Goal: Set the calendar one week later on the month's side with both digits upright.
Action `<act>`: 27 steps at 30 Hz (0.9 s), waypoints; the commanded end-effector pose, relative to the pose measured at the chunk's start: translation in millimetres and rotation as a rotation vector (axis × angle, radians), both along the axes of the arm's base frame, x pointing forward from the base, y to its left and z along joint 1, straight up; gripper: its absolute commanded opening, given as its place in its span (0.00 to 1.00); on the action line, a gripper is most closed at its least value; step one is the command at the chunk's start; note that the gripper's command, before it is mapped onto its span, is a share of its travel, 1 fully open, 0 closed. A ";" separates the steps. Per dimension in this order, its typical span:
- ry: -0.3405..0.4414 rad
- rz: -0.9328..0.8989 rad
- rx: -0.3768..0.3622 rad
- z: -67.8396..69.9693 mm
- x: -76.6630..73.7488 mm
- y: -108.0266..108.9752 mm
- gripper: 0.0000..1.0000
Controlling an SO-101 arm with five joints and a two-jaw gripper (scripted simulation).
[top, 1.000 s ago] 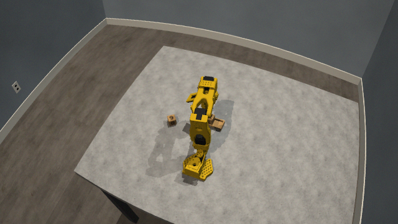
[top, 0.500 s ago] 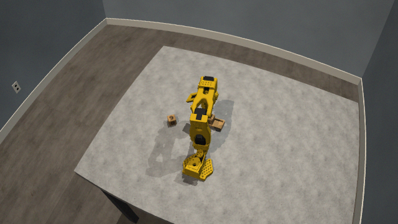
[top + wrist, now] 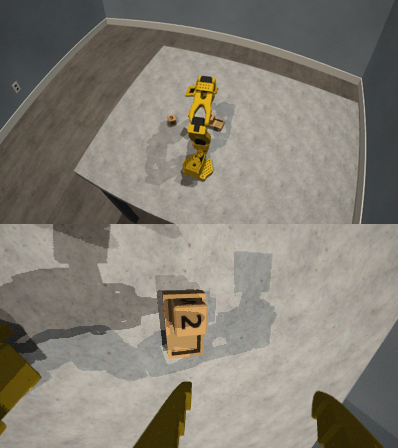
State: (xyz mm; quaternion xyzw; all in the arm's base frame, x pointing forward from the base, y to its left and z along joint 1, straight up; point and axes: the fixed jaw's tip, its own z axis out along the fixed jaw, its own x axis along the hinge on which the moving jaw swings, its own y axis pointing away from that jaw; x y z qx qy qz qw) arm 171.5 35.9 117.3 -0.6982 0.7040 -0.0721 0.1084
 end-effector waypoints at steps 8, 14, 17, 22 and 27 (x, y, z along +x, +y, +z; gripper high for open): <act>-0.269 0.000 0.051 41.5 -2.1 -2.0 0.35; -0.279 0.000 0.053 42.9 -2.4 -2.1 0.35; -0.278 -0.001 0.053 42.9 -2.4 -2.0 0.35; -0.277 -0.008 0.061 43.0 -2.2 -0.4 0.35; -0.272 -0.030 0.083 43.5 -1.7 4.3 0.35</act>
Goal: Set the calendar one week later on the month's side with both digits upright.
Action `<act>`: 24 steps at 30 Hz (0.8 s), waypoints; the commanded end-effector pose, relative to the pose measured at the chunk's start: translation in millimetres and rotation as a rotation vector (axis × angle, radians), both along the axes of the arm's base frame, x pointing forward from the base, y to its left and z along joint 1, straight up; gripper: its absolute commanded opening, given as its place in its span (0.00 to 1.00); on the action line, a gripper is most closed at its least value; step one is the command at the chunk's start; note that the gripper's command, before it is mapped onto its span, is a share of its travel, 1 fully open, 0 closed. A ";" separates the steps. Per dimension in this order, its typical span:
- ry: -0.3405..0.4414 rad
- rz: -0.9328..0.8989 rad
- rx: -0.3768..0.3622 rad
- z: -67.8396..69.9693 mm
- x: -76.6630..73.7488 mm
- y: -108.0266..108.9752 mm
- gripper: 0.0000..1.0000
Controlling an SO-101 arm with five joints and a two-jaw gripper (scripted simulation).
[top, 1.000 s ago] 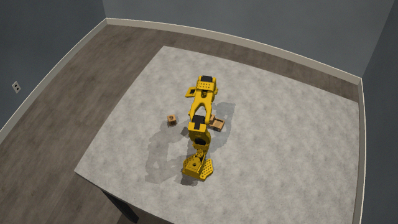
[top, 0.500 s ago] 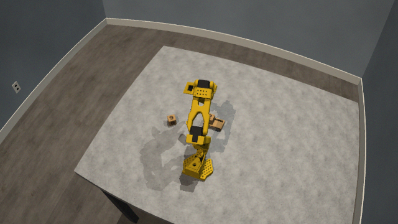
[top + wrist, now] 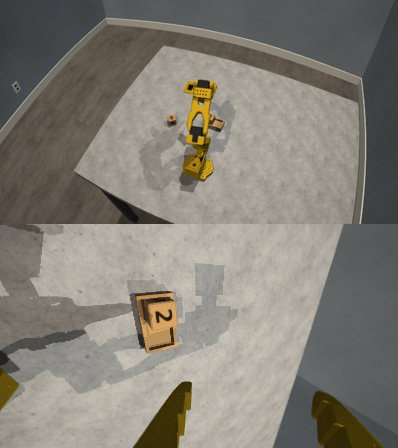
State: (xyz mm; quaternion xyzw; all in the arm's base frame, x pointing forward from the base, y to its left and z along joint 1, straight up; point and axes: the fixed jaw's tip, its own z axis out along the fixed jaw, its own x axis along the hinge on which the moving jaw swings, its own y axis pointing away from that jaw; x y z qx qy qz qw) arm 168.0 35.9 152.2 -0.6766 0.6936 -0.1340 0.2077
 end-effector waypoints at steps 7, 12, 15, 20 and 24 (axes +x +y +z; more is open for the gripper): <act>-0.029 -0.047 0.074 9.4 2.5 13.2 0.35; -0.009 -0.097 0.138 10.5 2.9 26.5 0.35; 0.009 -0.135 0.185 11.4 2.7 36.4 0.35; 0.039 -0.191 0.252 12.5 1.4 51.6 0.35; 0.067 -0.238 0.306 13.4 -0.5 64.0 0.35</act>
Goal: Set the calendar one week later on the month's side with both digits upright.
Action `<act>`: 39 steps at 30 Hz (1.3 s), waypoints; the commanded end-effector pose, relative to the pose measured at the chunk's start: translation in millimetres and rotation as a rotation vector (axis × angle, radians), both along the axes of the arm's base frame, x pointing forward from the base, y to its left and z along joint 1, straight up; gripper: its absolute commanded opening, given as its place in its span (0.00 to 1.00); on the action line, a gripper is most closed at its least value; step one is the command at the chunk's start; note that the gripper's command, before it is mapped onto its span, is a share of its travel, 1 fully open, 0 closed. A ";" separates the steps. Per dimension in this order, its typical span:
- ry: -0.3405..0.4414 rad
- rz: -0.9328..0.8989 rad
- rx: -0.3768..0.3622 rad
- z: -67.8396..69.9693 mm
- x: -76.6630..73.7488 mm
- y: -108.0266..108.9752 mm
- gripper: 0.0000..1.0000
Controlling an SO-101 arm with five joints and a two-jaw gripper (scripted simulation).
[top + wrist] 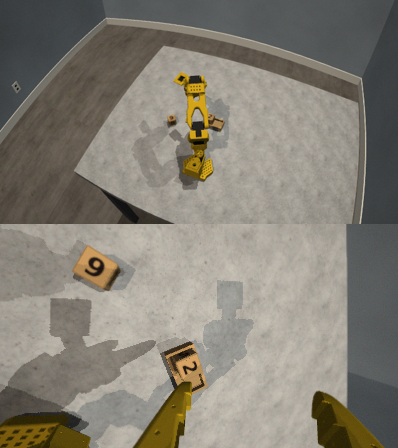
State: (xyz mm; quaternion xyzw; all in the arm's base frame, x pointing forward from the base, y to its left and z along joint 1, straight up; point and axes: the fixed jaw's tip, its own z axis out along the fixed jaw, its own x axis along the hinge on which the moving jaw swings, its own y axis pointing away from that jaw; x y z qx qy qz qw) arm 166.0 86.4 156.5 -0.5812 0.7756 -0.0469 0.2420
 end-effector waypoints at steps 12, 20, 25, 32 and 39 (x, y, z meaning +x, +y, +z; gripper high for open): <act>0.134 -0.235 0.274 11.7 -14.5 64.8 0.35; 0.211 -0.319 0.347 12.4 -25.7 86.1 0.35; 0.265 -0.376 0.389 12.6 -34.4 99.7 0.35; 0.305 -0.417 0.417 12.7 -41.2 109.0 0.35; 0.333 -0.446 0.434 12.7 -46.3 115.3 0.35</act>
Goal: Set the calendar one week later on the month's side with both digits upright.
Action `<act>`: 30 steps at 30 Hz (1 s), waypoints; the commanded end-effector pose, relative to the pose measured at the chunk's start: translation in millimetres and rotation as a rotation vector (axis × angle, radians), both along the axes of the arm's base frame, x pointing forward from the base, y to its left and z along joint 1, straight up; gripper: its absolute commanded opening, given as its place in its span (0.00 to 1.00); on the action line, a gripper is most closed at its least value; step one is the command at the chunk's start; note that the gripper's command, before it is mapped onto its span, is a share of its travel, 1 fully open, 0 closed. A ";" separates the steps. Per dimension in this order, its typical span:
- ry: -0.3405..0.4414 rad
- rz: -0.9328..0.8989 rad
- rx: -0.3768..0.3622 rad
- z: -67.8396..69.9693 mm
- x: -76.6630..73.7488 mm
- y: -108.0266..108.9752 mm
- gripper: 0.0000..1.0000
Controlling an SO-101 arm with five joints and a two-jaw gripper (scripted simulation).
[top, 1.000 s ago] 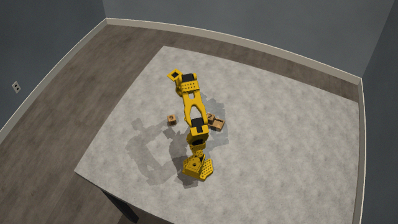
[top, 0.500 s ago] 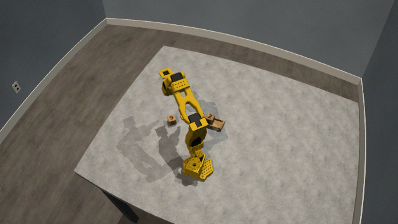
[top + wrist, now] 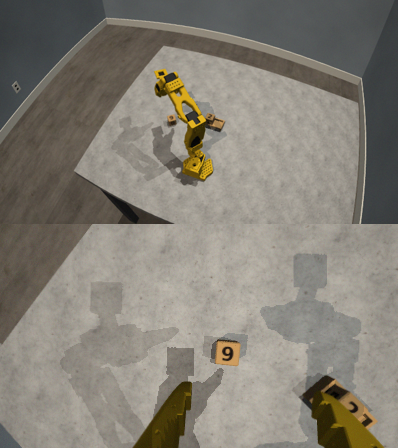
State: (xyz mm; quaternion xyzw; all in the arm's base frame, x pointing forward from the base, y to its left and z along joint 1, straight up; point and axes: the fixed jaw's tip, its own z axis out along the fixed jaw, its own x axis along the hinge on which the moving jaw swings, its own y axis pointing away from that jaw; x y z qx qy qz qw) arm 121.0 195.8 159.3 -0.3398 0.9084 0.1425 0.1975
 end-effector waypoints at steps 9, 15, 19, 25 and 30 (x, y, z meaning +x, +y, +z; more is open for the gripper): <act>-0.010 -0.012 0.056 9.9 -2.2 7.0 0.35; 0.005 -0.012 0.031 4.0 -1.4 8.1 0.35; 0.045 -0.013 -0.033 -11.8 0.0 10.5 0.35; 0.121 -0.014 -0.156 -42.2 1.1 12.1 0.35; 0.184 -0.016 -0.258 -67.3 0.1 10.6 0.35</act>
